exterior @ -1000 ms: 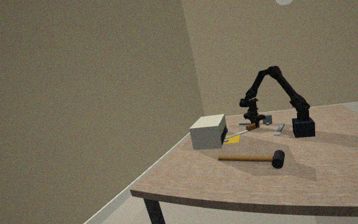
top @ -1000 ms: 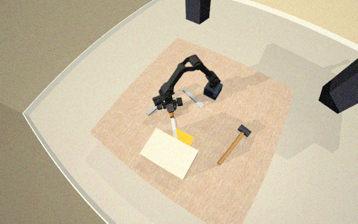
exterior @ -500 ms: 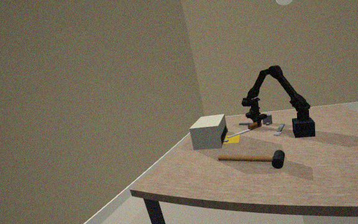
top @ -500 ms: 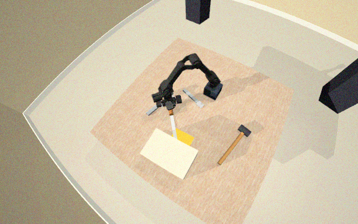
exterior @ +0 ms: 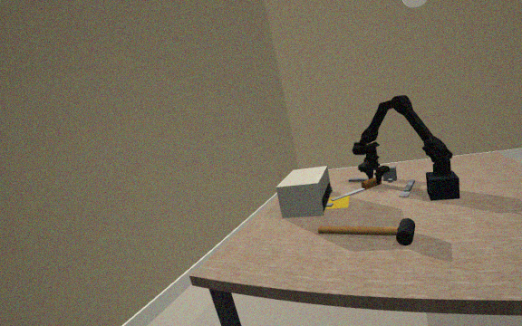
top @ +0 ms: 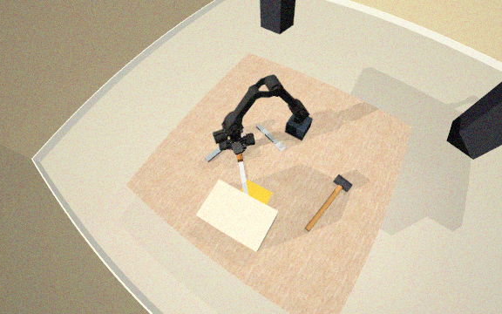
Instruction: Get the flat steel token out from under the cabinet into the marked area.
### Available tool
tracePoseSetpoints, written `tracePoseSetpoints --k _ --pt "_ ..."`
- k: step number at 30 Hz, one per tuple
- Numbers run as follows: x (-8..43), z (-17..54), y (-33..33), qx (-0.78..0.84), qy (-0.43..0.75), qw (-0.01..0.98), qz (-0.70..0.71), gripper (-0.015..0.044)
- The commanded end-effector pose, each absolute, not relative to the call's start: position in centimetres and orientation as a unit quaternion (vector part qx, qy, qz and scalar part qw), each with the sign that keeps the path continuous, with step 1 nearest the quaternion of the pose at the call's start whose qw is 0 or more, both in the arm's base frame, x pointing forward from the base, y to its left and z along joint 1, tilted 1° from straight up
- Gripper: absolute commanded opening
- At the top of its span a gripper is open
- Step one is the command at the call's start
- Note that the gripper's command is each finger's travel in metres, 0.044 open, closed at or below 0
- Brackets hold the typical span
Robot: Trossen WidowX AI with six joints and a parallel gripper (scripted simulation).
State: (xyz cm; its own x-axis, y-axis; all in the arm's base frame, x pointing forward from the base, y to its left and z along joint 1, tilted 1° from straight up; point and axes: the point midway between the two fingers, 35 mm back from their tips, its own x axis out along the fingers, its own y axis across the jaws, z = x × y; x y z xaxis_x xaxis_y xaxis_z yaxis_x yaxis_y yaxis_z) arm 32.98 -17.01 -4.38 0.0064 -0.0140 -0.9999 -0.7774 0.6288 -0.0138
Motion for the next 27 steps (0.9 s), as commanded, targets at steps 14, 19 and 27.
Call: tracePoseSetpoints --k 14,19,27 --pt "32.93 -4.67 -17.07 -0.31 0.639 0.637 0.299 0.027" --pt "33.03 -4.38 -17.04 -0.31 0.638 0.638 0.299 0.0158" --pt "33.03 -4.38 -17.04 -0.31 0.638 0.638 0.299 0.0105"
